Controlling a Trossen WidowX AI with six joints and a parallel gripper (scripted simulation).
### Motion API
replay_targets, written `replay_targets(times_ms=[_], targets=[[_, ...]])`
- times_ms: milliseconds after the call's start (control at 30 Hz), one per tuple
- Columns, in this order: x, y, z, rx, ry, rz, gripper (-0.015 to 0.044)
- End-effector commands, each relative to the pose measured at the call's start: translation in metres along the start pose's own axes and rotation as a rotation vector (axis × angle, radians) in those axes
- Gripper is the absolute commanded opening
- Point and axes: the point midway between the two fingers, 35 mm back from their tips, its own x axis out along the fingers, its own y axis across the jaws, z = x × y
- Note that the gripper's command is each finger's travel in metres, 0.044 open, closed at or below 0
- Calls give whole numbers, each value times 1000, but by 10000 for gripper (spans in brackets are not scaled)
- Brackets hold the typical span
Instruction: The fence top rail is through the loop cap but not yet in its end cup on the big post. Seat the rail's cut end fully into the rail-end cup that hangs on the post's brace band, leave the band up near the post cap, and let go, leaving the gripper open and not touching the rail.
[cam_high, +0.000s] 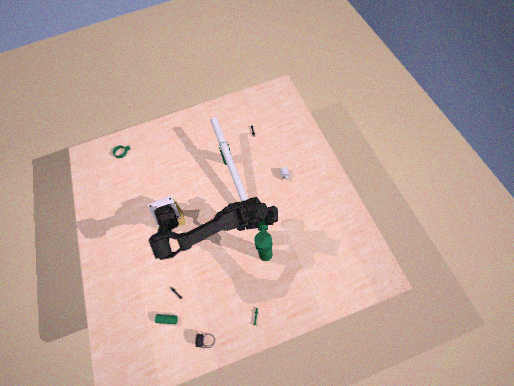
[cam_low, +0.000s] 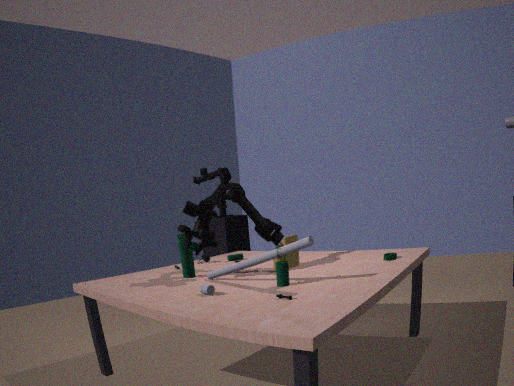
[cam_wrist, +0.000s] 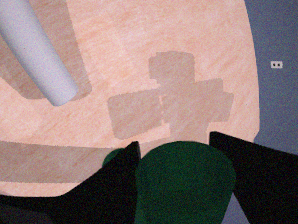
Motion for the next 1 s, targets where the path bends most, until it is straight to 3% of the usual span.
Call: replay_targets(times_ms=[0, 133, 233, 967], targets=[[1, 0, 1, -7, -5, 0, 125], [1, 0, 1, -7, -5, 0, 79], [0, 2, 1, -26, -17, 0, 0], [-8, 16, -1, -178, -104, 1, 0]])
